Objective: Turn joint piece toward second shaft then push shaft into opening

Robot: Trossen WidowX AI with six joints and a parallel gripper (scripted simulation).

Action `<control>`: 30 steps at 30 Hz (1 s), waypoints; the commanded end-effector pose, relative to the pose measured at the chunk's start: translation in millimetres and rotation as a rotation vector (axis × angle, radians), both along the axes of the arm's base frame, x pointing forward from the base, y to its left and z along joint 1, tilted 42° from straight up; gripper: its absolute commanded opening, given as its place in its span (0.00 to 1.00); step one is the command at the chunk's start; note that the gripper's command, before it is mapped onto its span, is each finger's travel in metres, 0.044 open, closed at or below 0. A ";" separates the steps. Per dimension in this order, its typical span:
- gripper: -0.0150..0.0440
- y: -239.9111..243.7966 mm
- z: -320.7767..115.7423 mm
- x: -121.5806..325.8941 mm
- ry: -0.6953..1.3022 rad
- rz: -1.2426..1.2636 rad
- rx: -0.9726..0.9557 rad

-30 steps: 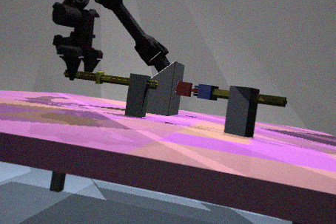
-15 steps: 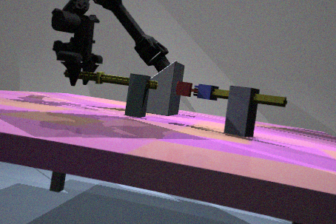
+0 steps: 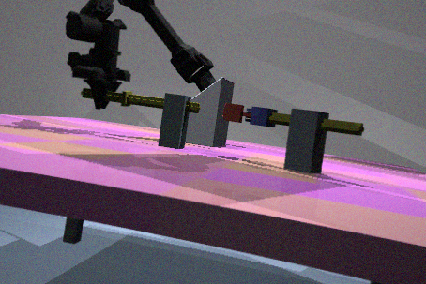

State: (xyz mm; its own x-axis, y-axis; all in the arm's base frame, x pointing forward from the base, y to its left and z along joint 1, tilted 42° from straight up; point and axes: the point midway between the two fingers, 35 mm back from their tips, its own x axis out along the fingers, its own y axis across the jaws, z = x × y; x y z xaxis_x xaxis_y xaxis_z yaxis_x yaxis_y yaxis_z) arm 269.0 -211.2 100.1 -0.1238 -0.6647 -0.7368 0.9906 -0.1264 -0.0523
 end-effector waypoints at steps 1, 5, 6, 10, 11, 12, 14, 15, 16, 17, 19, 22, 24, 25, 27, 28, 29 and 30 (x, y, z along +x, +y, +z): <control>0.43 0.2 -0.8 -0.3 0.004 0.004 0.002; 0.43 0.2 -0.8 -0.3 0.004 0.004 0.002; 0.38 0.2 -0.8 -0.3 0.004 0.004 0.002; 0.37 0.2 -0.8 -0.3 0.004 0.004 0.002; 0.37 0.2 -0.8 -0.3 0.004 0.004 0.002; 0.37 0.2 -0.8 -0.3 0.004 0.004 0.002; 0.37 0.3 -0.7 -0.1 -0.002 0.010 0.002; 0.37 0.5 -0.6 0.2 -0.010 0.017 0.001; 0.37 0.6 -0.4 0.4 -0.018 0.024 0.000; 0.37 0.7 -0.3 0.6 -0.026 0.032 -0.001; 0.37 0.8 -0.3 0.7 -0.037 0.042 -0.002; 0.37 0.9 -0.4 0.7 -0.052 0.057 -0.003; 0.37 0.9 -0.5 0.7 -0.060 0.064 -0.003; 0.36 0.3 -0.3 -0.1 -0.042 0.044 -0.002; 0.33 0.3 -0.3 -0.1 -0.042 0.044 -0.002; 0.32 0.3 -0.3 -0.1 -0.042 0.044 -0.002; 0.31 0.3 -0.3 -0.1 -0.042 0.044 -0.002; 0.30 0.3 -0.3 -0.1 -0.042 0.044 -0.002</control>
